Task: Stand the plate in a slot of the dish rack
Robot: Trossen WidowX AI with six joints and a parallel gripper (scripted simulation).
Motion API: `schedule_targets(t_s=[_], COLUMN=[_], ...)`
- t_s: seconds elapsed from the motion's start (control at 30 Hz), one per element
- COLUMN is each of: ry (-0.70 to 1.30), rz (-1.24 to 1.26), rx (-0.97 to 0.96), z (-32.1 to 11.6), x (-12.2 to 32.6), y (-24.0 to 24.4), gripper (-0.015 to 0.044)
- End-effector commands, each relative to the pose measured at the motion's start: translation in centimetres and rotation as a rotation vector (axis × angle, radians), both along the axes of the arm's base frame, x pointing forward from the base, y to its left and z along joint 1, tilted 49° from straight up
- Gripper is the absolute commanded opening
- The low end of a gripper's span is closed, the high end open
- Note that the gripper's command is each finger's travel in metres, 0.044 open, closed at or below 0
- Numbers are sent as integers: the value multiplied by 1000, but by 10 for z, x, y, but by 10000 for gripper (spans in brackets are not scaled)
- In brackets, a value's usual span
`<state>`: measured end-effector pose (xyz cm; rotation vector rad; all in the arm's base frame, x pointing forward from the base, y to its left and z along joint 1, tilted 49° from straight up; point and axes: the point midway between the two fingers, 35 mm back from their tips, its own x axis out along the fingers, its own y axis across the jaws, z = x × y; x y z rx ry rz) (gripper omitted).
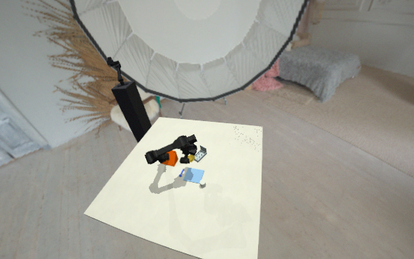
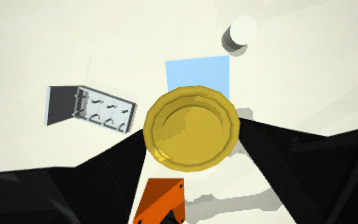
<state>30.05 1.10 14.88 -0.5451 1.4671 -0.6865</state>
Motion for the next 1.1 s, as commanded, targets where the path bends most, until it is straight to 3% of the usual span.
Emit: schedule_targets(t_s=[0.0,0.47,0.73,1.07], ry=[-37,-259,-256,-60], rz=[-72,-406,-406,-386], rx=[2,-54,-51,96], z=[-15,-75,-75,-99], x=[-2,-26,-26,-32], y=[17,74,73,57], gripper=[0,0,0,0])
